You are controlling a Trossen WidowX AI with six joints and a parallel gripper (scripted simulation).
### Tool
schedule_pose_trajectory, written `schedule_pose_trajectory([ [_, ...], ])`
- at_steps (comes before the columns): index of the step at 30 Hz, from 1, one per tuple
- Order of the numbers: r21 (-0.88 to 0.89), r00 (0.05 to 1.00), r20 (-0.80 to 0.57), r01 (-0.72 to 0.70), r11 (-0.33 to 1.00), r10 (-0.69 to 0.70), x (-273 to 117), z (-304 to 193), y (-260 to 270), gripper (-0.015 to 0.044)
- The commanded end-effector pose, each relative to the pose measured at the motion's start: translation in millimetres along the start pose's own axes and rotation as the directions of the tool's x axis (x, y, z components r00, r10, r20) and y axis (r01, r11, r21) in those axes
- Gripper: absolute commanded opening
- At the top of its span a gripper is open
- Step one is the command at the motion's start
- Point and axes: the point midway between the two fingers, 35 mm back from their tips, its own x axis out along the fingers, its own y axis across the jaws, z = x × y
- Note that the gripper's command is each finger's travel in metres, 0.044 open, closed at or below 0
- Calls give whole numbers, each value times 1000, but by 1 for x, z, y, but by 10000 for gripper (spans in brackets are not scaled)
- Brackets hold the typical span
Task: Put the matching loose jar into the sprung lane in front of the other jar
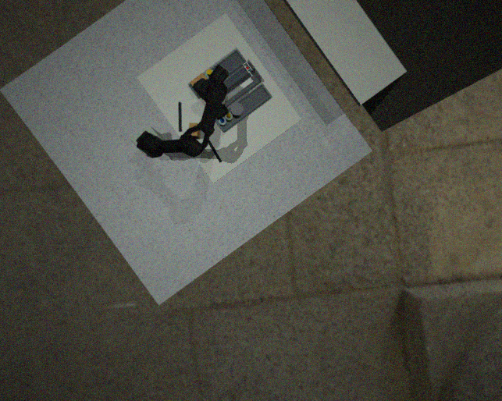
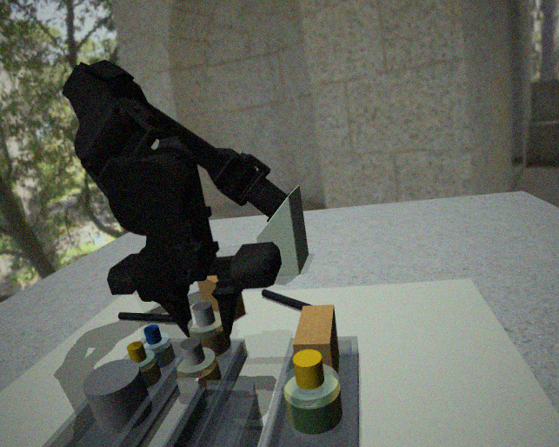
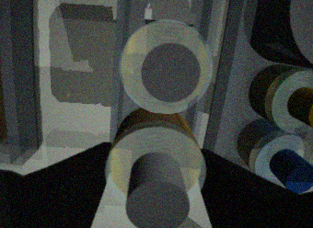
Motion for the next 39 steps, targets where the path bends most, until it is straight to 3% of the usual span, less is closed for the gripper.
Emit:
schedule_pose_trajectory([
  [1,15,1000,25,3,1000,-4,-2,8,-2,0],
  [39,15,1000,25,4,1000,-4,10,7,-2,0],
])
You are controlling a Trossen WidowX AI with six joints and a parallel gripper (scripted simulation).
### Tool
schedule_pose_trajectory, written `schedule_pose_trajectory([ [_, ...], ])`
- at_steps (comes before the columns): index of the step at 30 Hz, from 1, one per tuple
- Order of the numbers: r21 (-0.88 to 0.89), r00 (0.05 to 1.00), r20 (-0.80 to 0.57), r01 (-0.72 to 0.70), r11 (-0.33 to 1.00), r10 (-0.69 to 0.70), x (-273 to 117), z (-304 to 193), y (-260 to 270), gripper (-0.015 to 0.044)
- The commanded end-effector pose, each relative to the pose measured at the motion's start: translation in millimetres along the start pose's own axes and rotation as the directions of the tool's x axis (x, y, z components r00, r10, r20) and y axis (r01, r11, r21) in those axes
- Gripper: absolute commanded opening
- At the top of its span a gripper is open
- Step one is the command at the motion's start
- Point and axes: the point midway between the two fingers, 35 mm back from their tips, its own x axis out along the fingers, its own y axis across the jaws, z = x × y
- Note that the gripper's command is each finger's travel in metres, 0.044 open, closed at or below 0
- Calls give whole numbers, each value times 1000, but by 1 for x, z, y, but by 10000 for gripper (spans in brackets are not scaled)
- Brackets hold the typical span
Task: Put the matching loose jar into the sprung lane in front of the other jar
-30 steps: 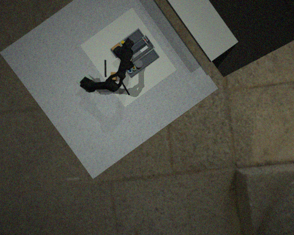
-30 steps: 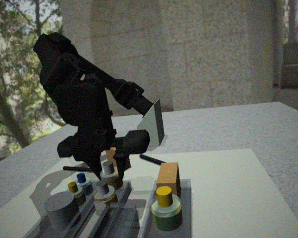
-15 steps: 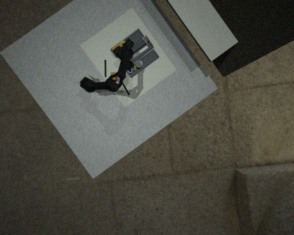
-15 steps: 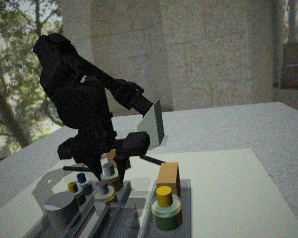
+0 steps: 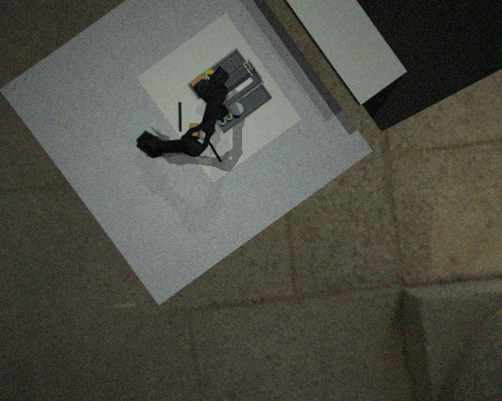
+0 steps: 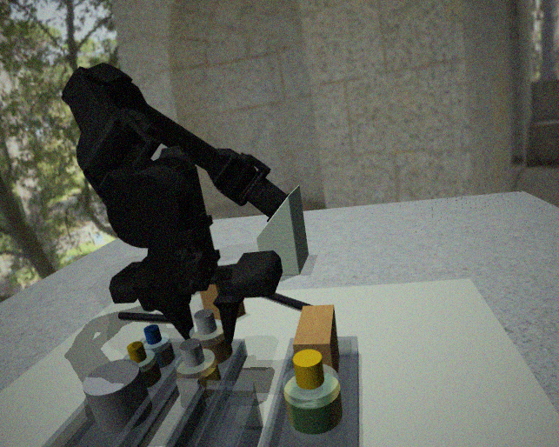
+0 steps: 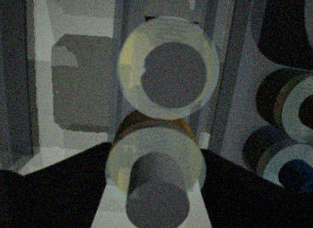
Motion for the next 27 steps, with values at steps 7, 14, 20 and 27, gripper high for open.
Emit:
schedule_pose_trajectory([
  [7,15,1000,21,8,1000,-9,2,6,-2,0],
  [14,15,1000,21,8,1000,-9,5,5,-2,0],
  [20,15,1000,21,9,1000,-9,6,5,-2,0],
  [27,15,1000,21,9,1000,-9,9,5,-2,0],
])
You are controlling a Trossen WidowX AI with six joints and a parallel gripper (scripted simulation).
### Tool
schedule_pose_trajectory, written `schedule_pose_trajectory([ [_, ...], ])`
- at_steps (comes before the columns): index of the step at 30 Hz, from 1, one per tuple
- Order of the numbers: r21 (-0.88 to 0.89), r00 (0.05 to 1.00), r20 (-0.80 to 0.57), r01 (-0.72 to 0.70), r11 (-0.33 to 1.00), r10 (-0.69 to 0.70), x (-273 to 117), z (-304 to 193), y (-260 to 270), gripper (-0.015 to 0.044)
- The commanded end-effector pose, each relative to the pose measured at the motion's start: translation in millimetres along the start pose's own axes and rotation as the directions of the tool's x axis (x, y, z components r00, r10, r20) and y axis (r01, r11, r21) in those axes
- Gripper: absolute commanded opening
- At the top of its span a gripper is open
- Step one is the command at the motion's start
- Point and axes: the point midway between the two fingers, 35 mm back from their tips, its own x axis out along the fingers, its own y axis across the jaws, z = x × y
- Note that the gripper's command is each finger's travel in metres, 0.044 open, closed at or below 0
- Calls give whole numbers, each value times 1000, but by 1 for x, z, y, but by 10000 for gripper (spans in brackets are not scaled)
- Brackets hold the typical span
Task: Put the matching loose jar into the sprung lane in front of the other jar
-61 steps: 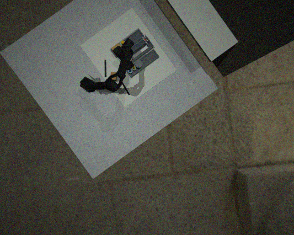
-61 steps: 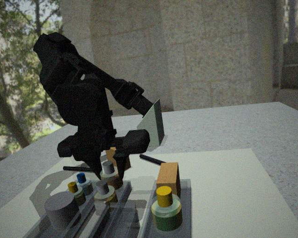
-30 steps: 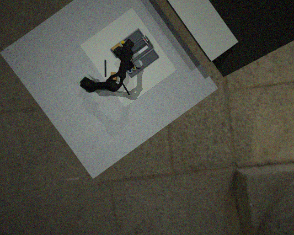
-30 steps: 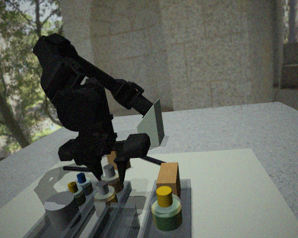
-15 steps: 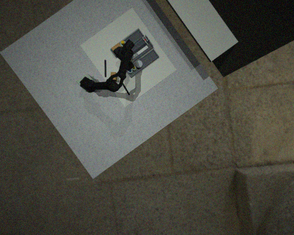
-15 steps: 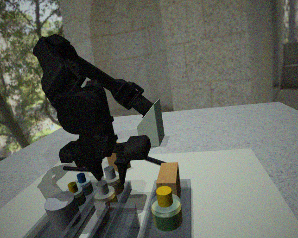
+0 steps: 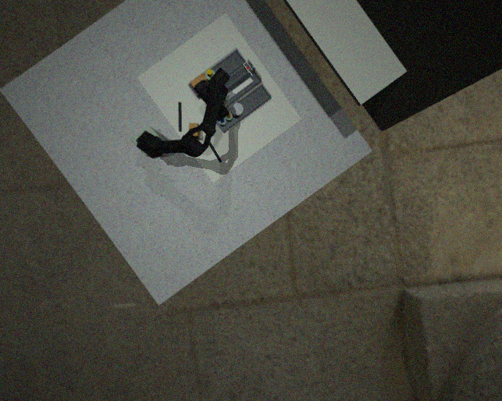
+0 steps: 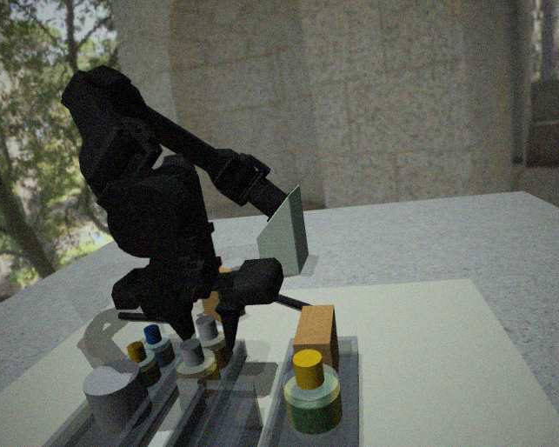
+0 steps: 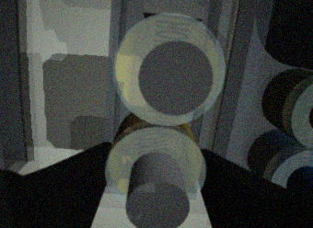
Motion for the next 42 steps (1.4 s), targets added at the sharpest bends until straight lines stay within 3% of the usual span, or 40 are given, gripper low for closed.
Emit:
schedule_pose_trajectory([
  [1,12,1000,19,8,1000,-9,1,5,-2,0],
  [42,12,1000,18,9,1000,-9,4,-1,-2,0],
])
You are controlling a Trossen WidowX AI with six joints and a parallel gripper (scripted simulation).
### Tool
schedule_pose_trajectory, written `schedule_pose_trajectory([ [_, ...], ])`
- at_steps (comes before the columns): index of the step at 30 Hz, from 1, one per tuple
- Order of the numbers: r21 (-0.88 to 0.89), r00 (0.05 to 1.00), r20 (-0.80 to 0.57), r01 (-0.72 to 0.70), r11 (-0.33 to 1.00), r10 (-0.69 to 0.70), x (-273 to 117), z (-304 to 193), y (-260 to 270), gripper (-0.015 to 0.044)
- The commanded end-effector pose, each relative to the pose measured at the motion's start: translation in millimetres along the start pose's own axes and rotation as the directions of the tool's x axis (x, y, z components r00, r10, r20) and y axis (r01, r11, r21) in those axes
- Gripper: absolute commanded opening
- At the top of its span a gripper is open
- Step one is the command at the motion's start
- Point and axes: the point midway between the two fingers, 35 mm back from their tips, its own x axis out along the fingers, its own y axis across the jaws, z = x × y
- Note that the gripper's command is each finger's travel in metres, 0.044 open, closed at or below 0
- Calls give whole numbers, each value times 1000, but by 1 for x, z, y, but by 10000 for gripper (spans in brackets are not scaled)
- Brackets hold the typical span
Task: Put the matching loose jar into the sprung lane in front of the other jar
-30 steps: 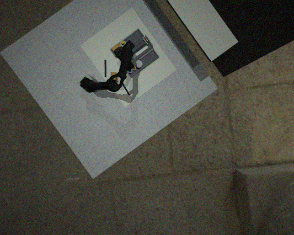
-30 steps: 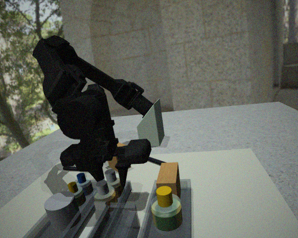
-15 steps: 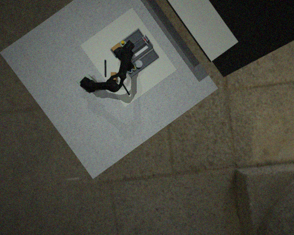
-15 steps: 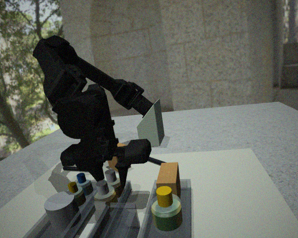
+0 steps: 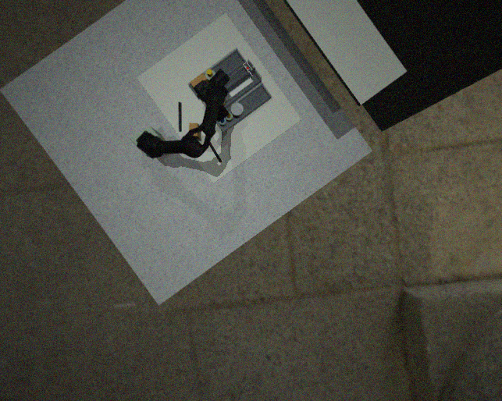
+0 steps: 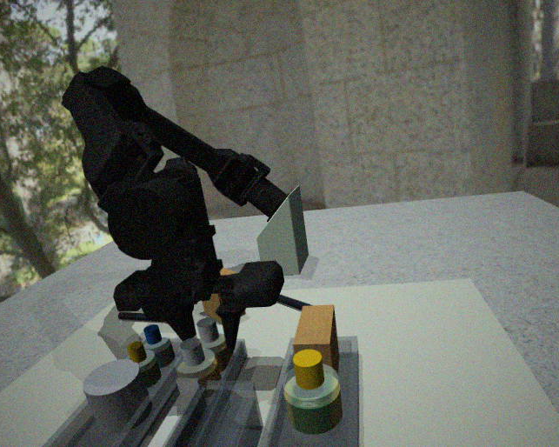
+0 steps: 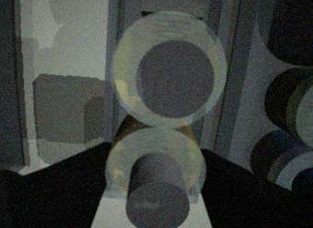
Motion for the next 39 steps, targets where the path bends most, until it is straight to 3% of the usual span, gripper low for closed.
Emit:
schedule_pose_trajectory([
  [1,5,1000,6,10,1000,-10,0,1,-2,0],
  [39,5,1000,6,10,1000,-10,0,-7,0,0],
])
